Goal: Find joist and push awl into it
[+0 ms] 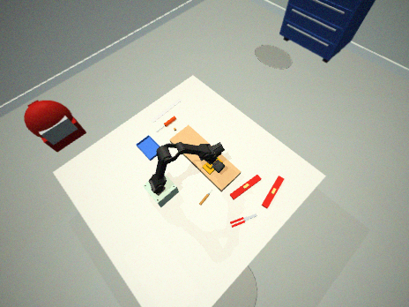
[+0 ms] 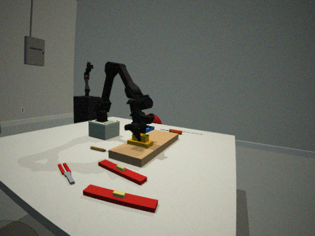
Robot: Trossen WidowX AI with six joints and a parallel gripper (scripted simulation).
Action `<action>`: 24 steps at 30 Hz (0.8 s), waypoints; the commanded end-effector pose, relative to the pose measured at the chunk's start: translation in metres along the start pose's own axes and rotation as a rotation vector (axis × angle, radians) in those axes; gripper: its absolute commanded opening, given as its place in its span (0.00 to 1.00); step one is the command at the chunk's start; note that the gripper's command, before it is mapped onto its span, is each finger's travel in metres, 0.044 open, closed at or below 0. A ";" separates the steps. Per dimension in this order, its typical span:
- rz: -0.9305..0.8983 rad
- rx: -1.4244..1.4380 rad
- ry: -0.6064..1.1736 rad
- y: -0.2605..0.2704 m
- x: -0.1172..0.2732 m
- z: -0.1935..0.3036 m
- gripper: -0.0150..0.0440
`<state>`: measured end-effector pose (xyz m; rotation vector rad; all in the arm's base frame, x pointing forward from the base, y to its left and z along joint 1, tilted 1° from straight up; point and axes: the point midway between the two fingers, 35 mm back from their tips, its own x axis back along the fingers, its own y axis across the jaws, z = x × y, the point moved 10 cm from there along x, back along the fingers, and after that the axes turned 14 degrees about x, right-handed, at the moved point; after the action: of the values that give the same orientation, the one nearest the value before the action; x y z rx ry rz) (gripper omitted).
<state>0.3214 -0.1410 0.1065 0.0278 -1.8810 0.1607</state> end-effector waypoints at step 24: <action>0.006 0.001 0.001 -0.042 0.000 0.009 0.25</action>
<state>0.3163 -0.1770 0.1078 0.0245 -1.8798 0.1638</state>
